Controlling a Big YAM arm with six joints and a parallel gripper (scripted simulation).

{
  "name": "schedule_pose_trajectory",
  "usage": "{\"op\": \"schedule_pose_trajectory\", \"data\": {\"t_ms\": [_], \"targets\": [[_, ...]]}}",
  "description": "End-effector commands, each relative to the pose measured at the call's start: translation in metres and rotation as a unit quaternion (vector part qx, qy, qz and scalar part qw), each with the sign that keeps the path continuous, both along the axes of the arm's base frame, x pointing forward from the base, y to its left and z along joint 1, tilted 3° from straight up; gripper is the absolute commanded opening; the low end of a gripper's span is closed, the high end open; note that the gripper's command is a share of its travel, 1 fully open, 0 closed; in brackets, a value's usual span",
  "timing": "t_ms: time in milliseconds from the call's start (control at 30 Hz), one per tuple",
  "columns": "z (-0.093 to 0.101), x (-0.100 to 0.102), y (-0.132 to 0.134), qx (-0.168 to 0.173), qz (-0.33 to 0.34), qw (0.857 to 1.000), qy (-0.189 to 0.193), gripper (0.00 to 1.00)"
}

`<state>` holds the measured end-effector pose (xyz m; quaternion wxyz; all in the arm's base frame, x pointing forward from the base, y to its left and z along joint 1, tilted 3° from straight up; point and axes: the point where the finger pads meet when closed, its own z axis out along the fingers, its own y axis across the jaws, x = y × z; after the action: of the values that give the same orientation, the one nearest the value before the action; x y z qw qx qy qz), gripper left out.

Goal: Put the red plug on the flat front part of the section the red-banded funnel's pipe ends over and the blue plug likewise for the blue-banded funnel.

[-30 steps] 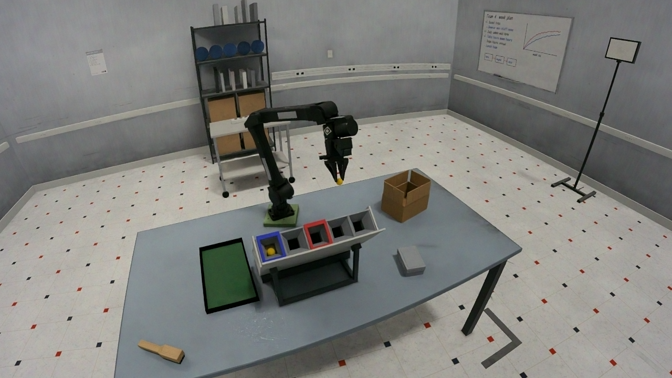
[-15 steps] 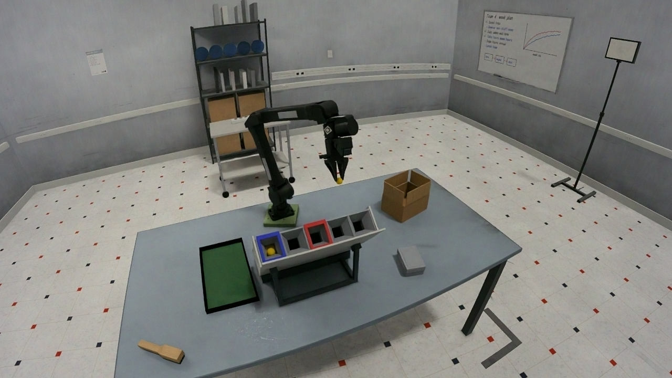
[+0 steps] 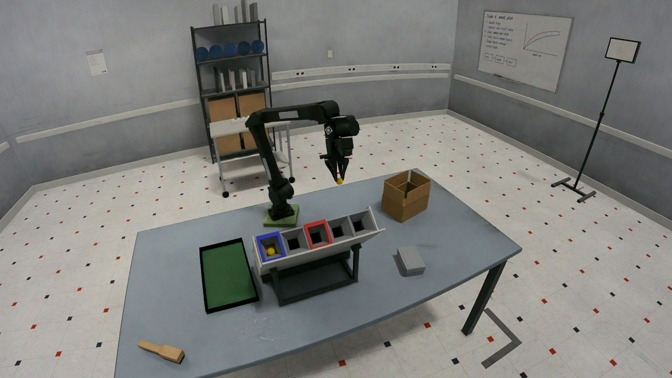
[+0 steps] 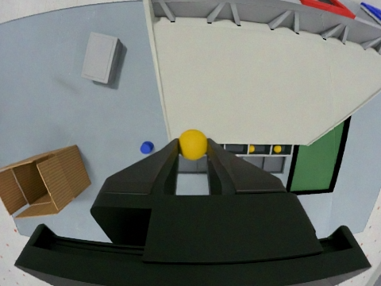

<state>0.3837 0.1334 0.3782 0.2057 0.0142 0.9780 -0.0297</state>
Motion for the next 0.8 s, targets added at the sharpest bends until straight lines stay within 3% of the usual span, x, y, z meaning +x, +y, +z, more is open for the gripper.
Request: {"op": "schedule_pose_trajectory", "data": {"t_ms": [0, 267, 767], "targets": [[0.027, 0.009, 0.002, 0.016, -0.005, 0.999, -0.034, 0.00], [0.027, 0.009, 0.002, 0.020, -0.008, 0.999, -0.041, 0.00], [0.033, 0.152, -0.007, 0.018, -0.007, 0.999, -0.037, 0.00]]}}
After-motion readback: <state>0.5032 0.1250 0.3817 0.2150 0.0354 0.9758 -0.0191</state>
